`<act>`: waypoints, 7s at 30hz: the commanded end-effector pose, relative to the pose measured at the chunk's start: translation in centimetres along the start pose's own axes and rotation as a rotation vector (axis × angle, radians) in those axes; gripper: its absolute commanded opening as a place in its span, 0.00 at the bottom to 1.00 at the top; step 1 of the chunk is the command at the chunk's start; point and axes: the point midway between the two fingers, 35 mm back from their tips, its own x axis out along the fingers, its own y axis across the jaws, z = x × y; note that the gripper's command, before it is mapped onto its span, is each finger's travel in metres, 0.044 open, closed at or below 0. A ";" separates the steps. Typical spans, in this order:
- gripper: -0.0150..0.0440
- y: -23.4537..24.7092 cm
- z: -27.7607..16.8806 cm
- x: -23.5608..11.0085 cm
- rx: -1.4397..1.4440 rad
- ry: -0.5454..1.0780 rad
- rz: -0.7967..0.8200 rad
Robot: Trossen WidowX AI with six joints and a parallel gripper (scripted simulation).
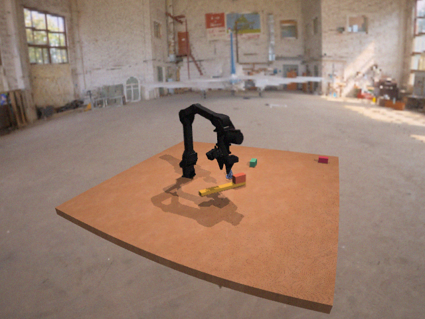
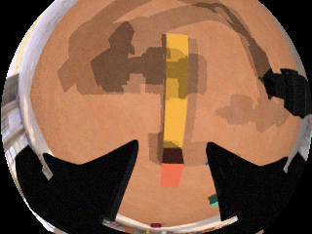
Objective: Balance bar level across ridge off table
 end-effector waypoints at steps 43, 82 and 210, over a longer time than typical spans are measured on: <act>0.79 -0.7 0.1 9.0 0.005 -0.001 -0.018; 0.25 -0.1 0.0 4.5 0.003 -0.003 -0.014; 0.25 -13.0 -7.3 2.5 0.381 0.000 -0.029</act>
